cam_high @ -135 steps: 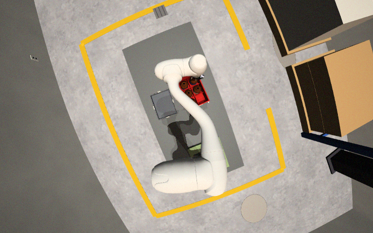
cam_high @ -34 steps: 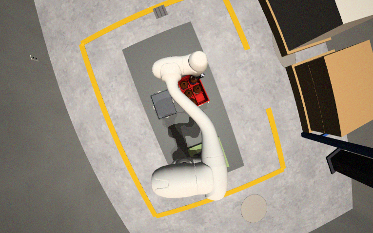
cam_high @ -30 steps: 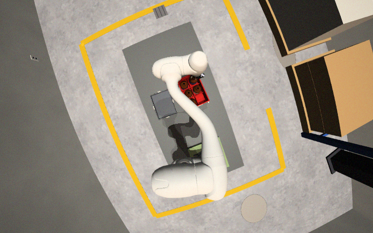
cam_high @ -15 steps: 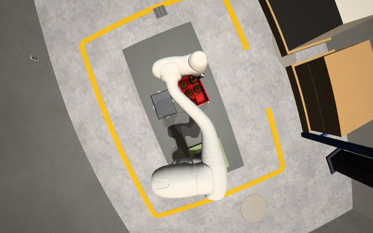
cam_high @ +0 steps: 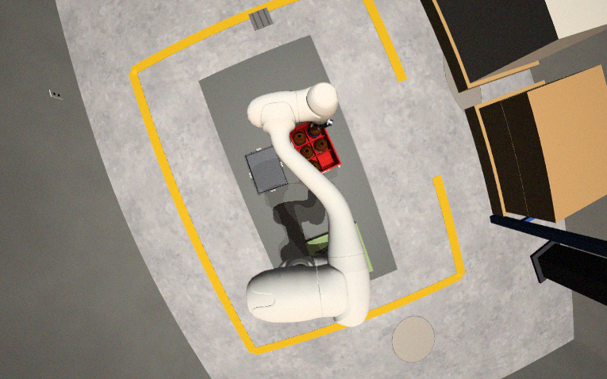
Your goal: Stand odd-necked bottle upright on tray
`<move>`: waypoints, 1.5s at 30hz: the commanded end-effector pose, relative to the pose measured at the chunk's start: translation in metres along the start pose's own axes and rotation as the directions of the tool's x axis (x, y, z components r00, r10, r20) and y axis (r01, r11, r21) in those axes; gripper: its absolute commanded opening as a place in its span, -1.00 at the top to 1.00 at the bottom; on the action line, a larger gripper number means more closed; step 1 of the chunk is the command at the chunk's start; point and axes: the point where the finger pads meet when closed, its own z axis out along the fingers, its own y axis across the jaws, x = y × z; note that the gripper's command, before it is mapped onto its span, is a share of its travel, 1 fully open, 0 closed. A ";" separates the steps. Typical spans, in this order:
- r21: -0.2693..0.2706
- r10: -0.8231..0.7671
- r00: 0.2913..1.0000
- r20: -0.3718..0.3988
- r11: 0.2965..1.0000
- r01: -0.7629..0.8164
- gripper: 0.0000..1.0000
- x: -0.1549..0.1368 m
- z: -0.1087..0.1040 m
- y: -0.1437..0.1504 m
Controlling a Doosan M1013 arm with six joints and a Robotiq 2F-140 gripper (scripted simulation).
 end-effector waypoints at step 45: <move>-0.001 0.002 1.000 0.000 1.000 -0.002 1.00 0.002 -0.041 0.001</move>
